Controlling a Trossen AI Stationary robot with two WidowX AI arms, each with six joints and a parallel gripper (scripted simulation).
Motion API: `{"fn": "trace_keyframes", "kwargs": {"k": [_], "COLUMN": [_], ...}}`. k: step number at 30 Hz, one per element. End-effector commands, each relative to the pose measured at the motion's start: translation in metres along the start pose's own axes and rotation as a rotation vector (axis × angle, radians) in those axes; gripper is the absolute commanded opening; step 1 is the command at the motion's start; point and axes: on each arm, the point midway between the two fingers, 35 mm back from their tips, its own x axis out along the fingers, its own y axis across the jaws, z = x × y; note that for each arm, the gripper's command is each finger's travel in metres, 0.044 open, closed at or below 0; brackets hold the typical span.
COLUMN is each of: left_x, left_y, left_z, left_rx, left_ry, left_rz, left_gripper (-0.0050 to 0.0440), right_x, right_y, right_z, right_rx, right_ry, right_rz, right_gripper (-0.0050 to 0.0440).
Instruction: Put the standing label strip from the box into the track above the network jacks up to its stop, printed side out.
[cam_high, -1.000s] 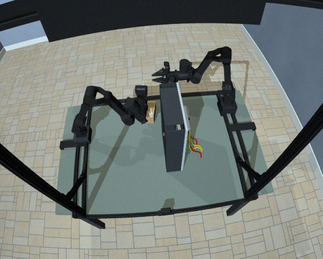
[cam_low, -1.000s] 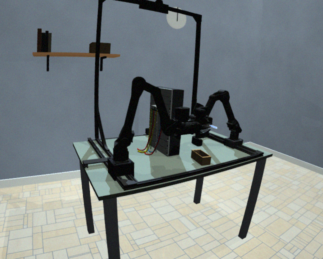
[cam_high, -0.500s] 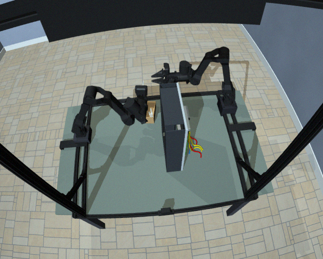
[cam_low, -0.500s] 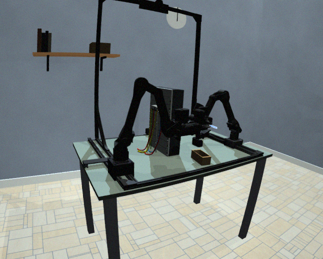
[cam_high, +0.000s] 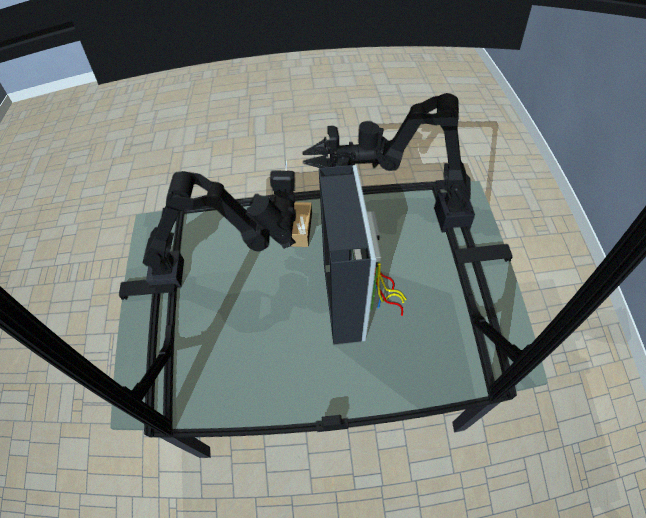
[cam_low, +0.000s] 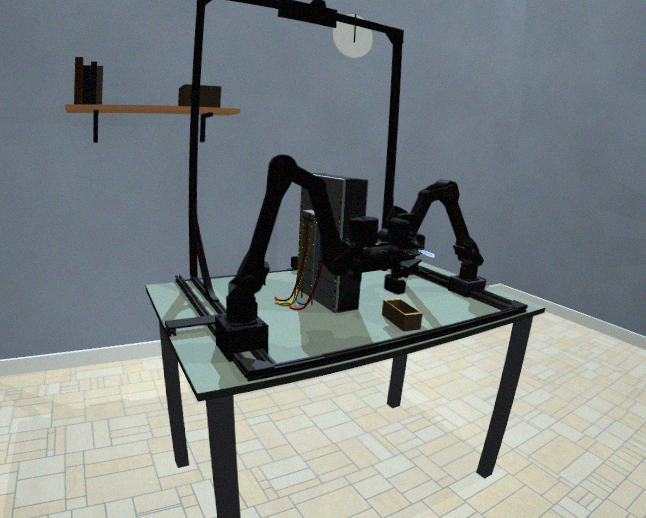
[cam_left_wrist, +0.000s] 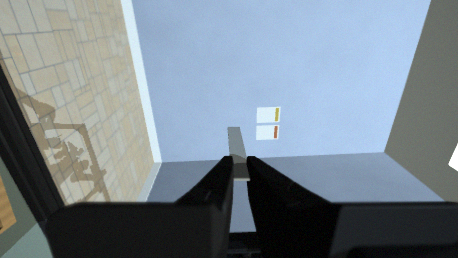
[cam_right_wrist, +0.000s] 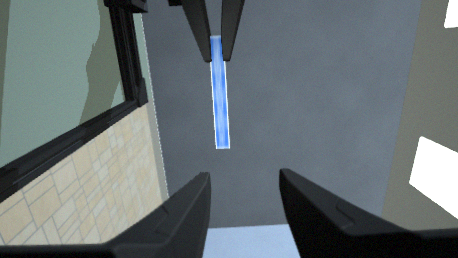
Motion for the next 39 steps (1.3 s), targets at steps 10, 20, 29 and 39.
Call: {"fn": "trace_keyframes", "kwargs": {"k": [10, 20, 29, 39], "left_x": [-0.001, -0.001, -0.001, -0.001], "left_y": [-0.011, -0.011, -0.011, -0.011], "left_z": [0.003, 0.003, 0.003, 0.003], "left_rx": [-0.04, -0.04, -0.04, -0.04], "left_ry": [-0.002, -0.002, -0.002, -0.002], "left_rz": [0.003, 0.003, 0.003, 0.003], "left_gripper": [-0.005, -0.005, -0.005, -0.005], "right_x": [0.01, 0.023, 0.038, 0.051], "right_y": [0.0, -0.001, -0.001, -0.001], "right_z": [0.001, 0.001, 0.002, 0.003], "right_rx": [-0.004, -0.004, -0.004, -0.004], "right_ry": [0.0, 0.0, 0.0, 0.0], "right_rz": [-0.002, -0.003, -0.004, -0.005], "right_gripper": [0.016, 0.016, 0.016, 0.016]}}
